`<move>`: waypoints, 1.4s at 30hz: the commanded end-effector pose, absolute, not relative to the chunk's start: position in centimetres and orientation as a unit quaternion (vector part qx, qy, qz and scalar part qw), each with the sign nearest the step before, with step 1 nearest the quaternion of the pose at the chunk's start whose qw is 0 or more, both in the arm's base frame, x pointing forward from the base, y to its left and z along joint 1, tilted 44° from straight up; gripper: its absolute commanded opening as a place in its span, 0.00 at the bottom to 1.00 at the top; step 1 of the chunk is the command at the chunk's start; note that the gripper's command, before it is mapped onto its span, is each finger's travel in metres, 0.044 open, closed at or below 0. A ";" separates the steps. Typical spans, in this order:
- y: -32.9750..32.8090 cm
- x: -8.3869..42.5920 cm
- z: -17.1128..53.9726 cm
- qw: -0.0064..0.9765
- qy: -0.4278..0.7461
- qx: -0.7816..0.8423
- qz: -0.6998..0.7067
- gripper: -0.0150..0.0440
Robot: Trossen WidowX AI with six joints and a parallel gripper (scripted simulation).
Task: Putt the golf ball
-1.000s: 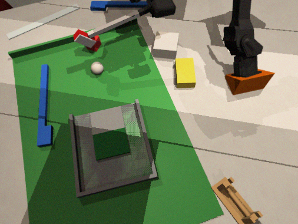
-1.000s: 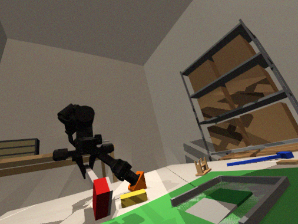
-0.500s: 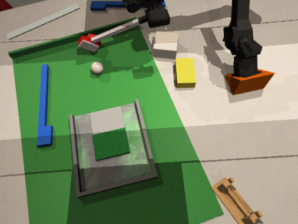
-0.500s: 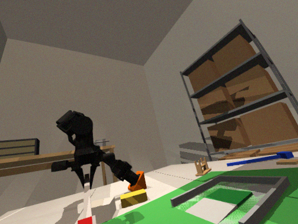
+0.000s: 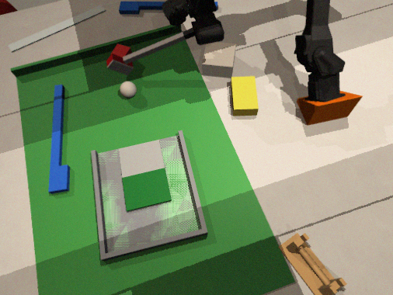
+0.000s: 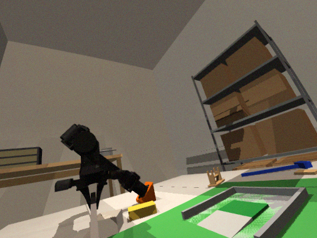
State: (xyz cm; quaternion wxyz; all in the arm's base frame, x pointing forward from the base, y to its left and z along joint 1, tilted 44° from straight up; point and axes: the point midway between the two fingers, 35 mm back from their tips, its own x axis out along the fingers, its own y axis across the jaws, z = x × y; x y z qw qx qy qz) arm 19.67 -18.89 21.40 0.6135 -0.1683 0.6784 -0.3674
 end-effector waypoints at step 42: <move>-9.7 22.5 15.3 0.618 0.681 -0.174 -0.352 0.25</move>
